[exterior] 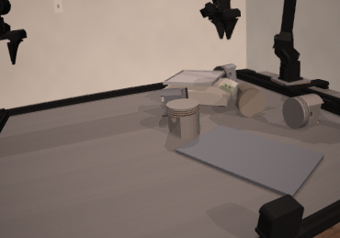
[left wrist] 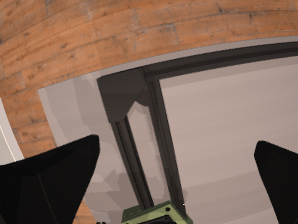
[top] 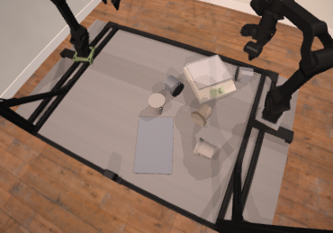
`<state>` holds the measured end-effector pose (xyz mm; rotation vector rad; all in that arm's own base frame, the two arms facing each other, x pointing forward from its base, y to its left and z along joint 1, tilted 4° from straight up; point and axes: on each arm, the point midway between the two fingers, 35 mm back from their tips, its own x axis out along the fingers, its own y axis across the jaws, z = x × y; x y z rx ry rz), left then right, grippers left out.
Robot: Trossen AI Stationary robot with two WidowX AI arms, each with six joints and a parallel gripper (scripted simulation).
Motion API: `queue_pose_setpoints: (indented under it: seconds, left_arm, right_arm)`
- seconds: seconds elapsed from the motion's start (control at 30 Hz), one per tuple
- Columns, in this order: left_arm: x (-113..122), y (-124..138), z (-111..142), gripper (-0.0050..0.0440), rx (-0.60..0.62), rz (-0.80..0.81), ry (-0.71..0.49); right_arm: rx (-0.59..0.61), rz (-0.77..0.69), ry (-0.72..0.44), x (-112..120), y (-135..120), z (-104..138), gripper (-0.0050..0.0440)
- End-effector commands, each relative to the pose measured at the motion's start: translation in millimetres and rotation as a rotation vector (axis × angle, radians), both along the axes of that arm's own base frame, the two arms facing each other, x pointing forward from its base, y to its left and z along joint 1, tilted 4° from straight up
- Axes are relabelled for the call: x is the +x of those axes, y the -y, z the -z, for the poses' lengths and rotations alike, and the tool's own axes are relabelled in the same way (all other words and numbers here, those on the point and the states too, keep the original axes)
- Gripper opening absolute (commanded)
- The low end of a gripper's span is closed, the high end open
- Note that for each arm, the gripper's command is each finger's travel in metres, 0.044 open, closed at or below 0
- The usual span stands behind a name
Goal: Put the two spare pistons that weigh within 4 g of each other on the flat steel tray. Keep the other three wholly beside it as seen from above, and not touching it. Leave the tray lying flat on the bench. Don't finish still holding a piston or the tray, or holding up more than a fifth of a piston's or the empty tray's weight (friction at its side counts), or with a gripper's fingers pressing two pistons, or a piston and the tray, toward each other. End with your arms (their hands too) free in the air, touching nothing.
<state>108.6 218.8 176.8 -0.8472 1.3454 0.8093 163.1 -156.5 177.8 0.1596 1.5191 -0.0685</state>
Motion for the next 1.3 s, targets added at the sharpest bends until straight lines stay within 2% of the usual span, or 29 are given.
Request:
queue_pose_setpoints:
  seconds: [0.0, 0.53, 1.27]
  left_arm:
    - [0.4, 0.6, 0.0, 0.044, -0.003, 0.003, 0.003]
    - [0.4, 0.6, 0.0, 0.044, -0.003, 0.003, 0.003]
    - [0.4, 0.6, 0.0, 0.044, -0.003, 0.003, 0.003]
  right_arm:
    - [0.015, -0.108, 0.001, 1.3, 1.0, 0.3, 0.0378]
    - [0.042, -0.472, 0.009, 1.4, 1.1, 0.1, 0.0378]
    - [0.042, -0.472, 0.009, 3.5, 1.3, 33.4, 0.0378]
